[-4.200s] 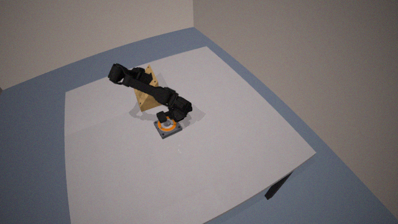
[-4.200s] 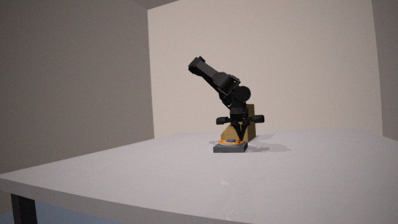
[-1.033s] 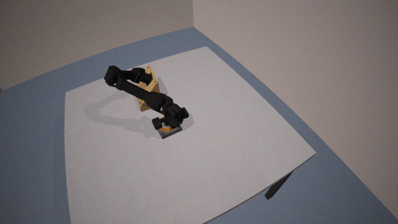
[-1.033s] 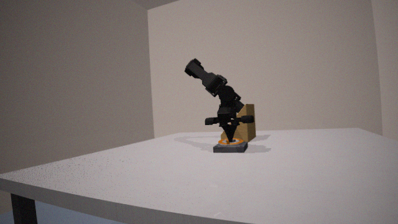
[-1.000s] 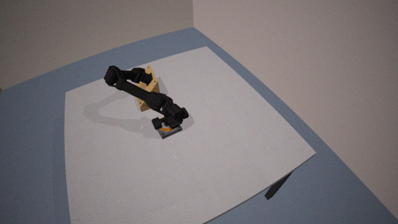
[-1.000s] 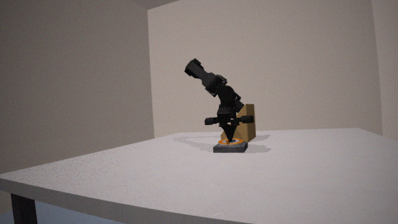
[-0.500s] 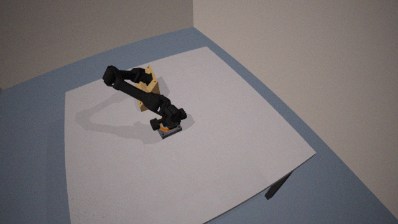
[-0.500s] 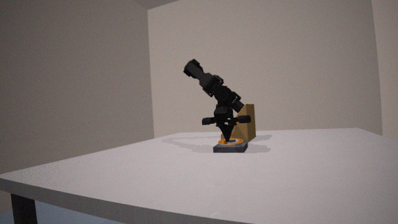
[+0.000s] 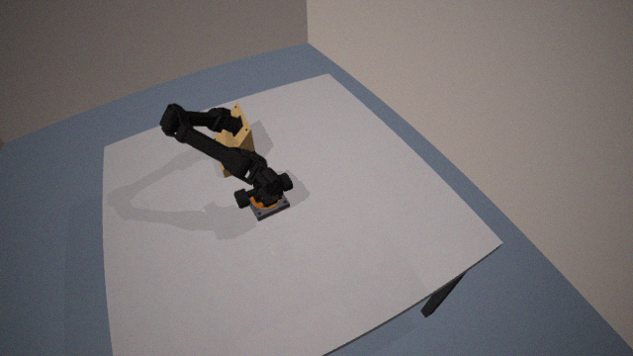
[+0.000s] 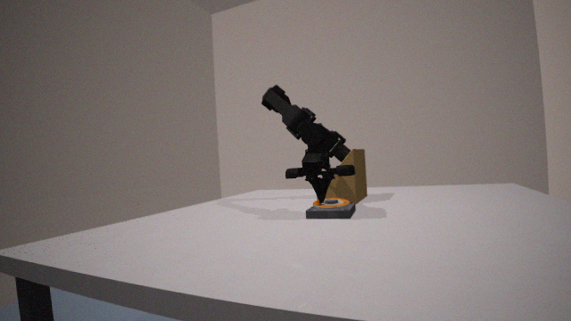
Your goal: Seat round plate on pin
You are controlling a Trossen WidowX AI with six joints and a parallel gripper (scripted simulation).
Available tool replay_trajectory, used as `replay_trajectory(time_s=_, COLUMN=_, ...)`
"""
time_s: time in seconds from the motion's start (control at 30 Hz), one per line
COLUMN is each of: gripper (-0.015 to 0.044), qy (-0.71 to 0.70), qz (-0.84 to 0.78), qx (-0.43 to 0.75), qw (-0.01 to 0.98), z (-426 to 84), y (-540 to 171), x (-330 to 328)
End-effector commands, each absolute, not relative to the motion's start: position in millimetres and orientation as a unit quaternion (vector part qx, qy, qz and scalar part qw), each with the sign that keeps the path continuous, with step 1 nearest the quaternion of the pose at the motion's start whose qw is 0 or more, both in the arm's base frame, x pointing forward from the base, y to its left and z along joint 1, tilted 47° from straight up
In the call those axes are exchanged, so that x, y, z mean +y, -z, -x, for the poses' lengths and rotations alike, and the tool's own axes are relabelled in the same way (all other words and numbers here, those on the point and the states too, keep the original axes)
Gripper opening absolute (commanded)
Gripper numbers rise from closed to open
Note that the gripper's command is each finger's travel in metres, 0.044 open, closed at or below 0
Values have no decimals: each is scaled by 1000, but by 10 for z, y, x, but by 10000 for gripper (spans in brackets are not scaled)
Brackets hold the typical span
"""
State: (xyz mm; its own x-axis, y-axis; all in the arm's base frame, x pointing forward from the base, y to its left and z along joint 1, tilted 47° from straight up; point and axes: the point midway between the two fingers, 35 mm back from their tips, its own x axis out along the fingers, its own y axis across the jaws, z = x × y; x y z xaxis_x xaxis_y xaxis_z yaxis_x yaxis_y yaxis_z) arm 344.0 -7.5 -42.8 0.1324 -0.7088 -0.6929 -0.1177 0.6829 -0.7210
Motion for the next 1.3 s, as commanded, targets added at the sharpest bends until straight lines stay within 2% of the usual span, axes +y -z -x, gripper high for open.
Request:
replay_trajectory(time_s=0.0, gripper=0, qy=222, qz=336, qx=623, qw=671, z=-3409, y=388, x=-143)
replay_trajectory(time_s=1.27, gripper=0, qy=222, qz=336, qx=623, qw=670, z=-3181, y=173, x=-329)
